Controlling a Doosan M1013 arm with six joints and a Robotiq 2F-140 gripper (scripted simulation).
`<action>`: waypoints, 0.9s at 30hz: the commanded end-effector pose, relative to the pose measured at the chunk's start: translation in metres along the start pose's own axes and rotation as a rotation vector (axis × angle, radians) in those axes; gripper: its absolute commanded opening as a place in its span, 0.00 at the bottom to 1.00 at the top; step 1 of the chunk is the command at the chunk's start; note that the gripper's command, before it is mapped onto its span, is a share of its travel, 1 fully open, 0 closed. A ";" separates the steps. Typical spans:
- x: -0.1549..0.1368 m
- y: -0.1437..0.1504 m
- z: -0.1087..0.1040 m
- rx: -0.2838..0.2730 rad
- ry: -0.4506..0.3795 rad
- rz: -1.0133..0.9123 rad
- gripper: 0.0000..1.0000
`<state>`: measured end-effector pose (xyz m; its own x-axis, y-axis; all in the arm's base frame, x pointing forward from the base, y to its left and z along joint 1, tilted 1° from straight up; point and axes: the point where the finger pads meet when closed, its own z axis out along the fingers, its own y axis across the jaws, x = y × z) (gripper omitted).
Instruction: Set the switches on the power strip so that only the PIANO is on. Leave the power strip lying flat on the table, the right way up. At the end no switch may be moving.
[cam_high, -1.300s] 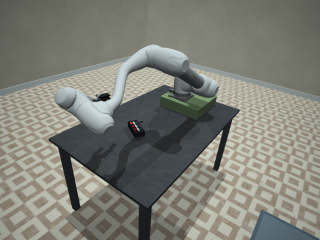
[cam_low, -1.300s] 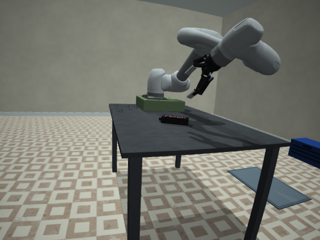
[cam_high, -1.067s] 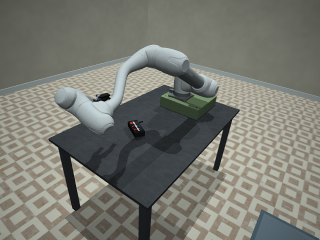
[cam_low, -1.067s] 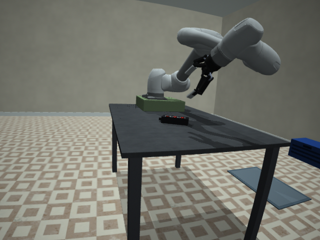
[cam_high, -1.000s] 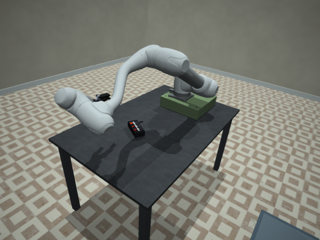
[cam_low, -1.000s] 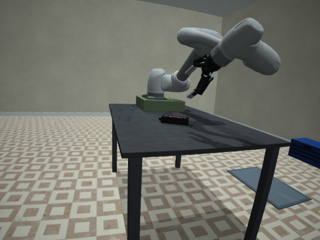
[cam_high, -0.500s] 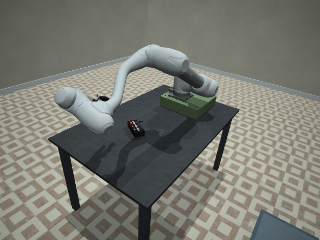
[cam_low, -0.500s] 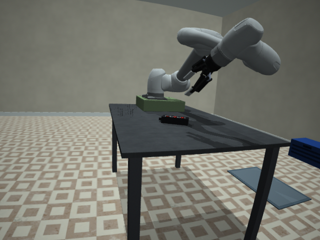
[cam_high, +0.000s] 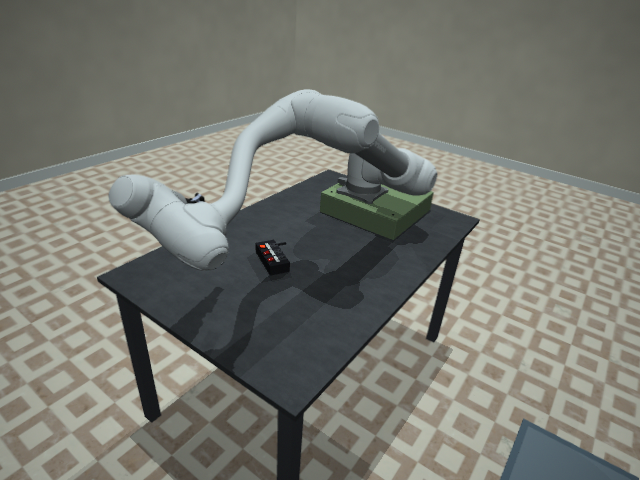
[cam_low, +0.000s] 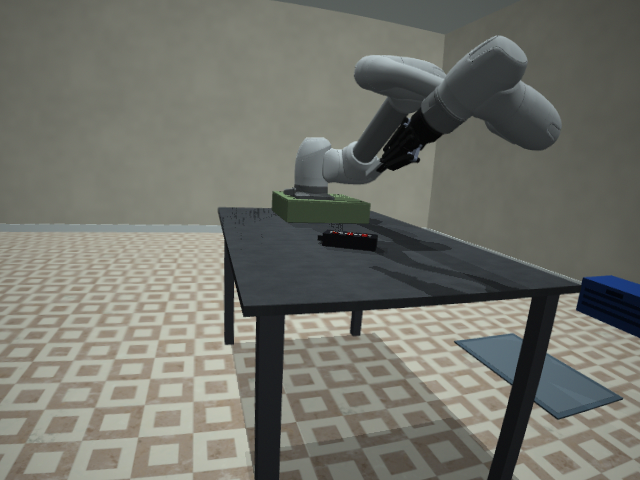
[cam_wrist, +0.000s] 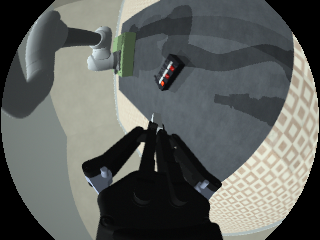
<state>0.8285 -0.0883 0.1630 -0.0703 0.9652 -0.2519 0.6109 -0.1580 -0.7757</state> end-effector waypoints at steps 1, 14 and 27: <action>0.000 0.000 0.000 0.000 0.000 0.000 0.00; -0.011 0.014 0.027 -0.151 -0.001 -0.120 0.00; -0.010 0.030 0.106 -0.597 -0.058 -0.425 0.00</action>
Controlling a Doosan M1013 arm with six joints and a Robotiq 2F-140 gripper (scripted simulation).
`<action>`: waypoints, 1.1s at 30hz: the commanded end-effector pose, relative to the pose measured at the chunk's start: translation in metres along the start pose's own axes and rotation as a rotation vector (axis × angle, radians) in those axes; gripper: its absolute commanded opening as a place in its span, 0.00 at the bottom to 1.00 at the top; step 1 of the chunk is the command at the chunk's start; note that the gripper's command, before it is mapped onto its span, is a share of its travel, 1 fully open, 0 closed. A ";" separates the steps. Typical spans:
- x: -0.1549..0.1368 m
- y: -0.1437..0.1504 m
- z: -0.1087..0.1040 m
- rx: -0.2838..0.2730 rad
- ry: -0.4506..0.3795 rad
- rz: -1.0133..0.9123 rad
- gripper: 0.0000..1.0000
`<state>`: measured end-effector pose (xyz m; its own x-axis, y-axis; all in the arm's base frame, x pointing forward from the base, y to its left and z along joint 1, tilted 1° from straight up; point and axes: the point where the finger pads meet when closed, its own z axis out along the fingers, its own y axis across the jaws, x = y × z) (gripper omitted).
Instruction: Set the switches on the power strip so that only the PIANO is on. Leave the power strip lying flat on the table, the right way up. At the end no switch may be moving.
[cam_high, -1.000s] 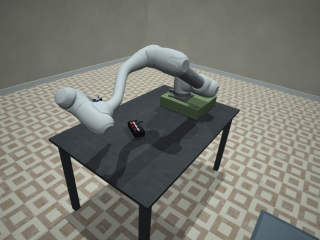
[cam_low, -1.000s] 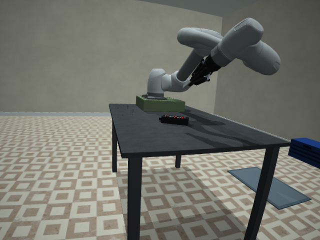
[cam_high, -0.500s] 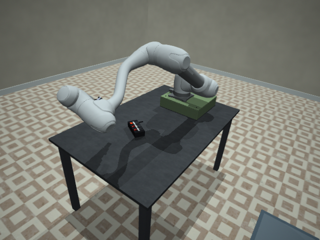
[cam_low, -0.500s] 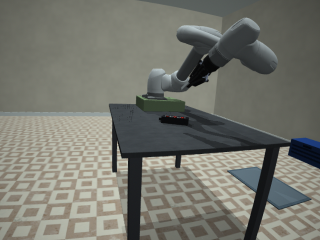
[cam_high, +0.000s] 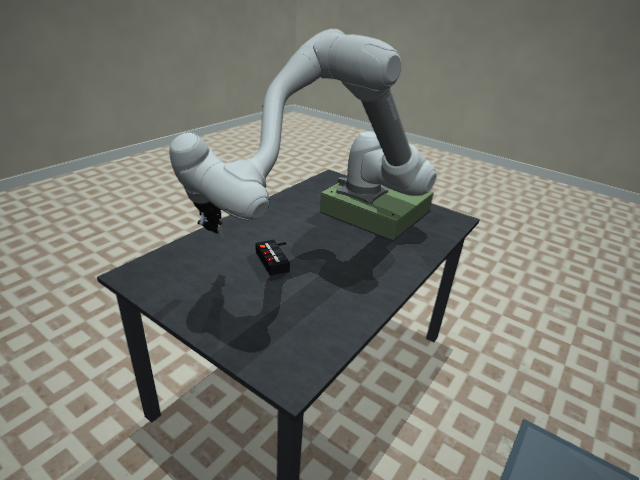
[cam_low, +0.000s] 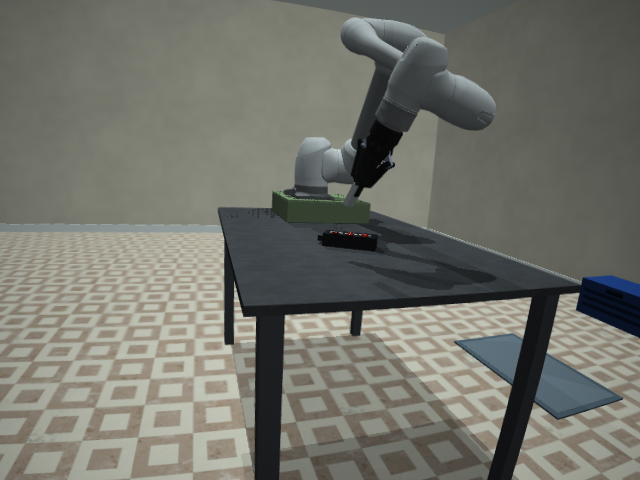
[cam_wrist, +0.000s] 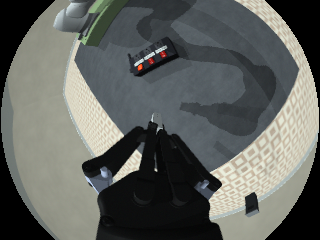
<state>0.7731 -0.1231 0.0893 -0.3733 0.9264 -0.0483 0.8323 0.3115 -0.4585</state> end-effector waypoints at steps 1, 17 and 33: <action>0.002 -0.004 0.011 -0.100 -0.020 -0.057 0.00; 0.052 -0.058 0.069 -0.519 -0.205 -0.294 0.00; 0.053 -0.059 0.070 -0.522 -0.207 -0.296 0.00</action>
